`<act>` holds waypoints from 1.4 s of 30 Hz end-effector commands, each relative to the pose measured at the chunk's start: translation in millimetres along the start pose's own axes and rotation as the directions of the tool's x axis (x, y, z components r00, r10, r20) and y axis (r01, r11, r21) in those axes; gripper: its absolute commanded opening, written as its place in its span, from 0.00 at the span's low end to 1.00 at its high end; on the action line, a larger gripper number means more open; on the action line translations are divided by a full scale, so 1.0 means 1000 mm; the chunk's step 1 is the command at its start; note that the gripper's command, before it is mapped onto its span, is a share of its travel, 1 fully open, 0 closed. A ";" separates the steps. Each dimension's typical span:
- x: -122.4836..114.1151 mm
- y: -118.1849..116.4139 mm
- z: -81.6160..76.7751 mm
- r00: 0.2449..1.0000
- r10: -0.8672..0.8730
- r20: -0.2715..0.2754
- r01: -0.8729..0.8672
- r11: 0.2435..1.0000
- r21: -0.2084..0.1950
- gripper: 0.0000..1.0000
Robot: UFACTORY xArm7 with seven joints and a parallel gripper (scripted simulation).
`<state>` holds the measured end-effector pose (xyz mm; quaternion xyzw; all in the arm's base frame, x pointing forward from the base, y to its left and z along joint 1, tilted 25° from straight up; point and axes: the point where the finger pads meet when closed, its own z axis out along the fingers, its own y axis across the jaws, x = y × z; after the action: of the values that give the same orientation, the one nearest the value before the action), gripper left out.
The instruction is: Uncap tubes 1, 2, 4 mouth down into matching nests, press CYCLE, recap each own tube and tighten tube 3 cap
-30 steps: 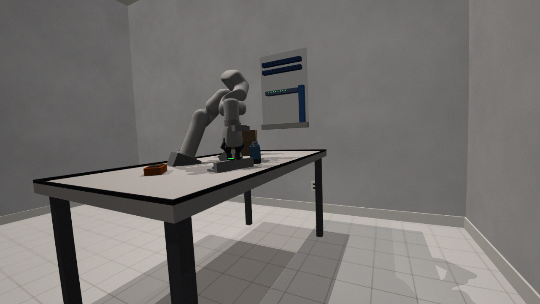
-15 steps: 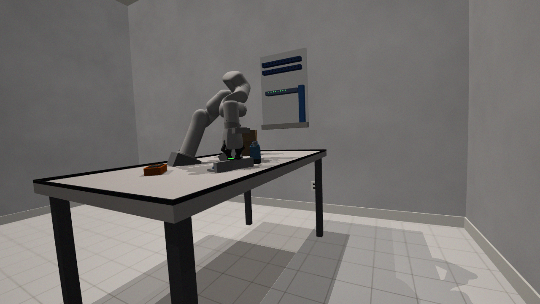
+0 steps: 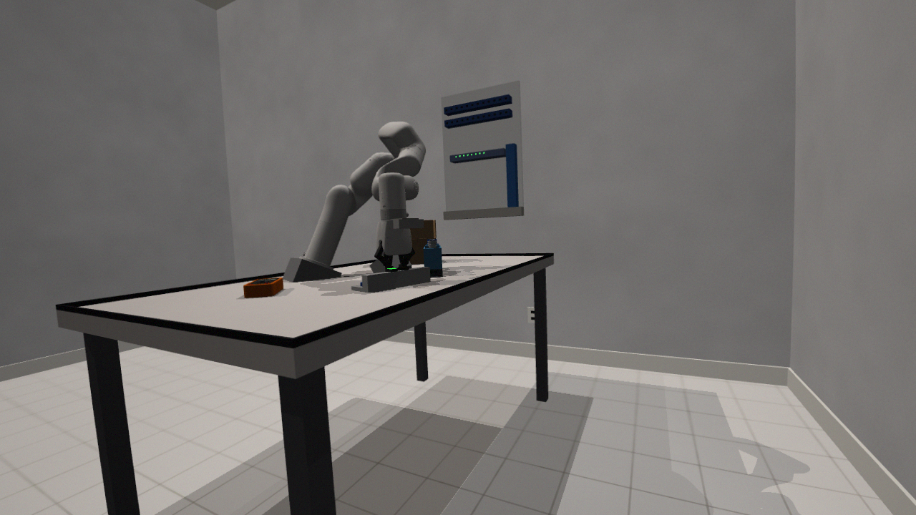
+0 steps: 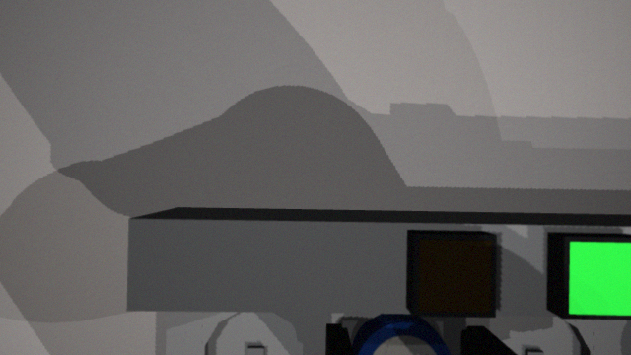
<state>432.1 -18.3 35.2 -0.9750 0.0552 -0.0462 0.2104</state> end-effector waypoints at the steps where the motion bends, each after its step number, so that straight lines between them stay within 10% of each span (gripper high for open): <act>1: 0.001 0.001 0.000 1.000 0.001 -0.004 -0.001 1.000 0.000 0.46; 6: 0.001 0.001 0.000 1.000 0.001 -0.004 -0.001 1.000 0.000 0.46; 7: 0.001 0.001 0.000 1.000 0.001 -0.004 -0.001 1.000 0.000 0.00; 21: 0.001 0.001 0.000 1.000 0.001 -0.004 -0.001 1.000 0.000 0.00; 42: 0.001 0.001 -0.094 1.000 0.001 -0.004 -0.001 1.000 0.000 0.00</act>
<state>424.8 -49.3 99.9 -0.9741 0.0547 -0.0457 0.2147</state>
